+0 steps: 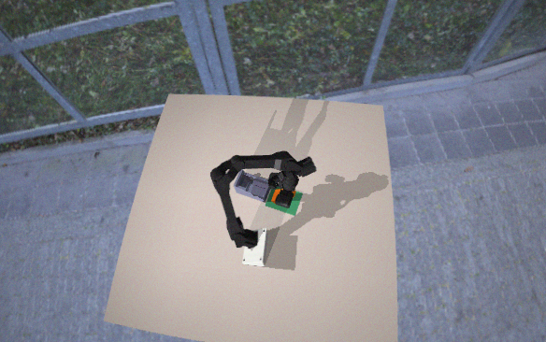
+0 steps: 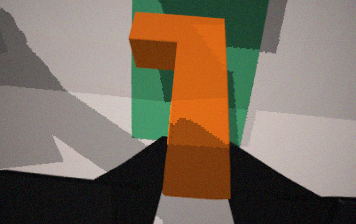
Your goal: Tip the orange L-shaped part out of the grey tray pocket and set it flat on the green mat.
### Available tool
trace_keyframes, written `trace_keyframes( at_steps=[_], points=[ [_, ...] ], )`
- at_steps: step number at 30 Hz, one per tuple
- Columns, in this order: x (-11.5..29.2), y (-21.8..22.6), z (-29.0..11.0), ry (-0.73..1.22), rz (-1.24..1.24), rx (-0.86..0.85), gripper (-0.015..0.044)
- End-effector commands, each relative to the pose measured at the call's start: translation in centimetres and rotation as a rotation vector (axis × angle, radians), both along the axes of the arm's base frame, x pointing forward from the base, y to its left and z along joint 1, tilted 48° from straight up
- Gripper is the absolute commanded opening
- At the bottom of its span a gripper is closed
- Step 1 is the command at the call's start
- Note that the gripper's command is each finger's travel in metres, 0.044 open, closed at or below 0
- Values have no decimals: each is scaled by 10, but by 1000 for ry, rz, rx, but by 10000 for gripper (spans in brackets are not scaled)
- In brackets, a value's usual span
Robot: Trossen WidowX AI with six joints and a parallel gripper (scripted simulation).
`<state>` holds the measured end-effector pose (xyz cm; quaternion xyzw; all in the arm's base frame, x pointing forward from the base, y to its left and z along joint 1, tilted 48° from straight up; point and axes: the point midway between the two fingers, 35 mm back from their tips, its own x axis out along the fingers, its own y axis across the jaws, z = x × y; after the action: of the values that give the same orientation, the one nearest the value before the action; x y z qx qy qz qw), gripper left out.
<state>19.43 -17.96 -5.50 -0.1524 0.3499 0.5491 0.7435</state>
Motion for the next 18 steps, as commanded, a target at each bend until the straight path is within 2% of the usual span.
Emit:
trace_keyframes(
  at_steps=[1, 18],
  points=[
    [1, 4, -3, 0, -5, 4, 0],
    [4, 20, -18, 0, -5, 5, 0]
  ],
)
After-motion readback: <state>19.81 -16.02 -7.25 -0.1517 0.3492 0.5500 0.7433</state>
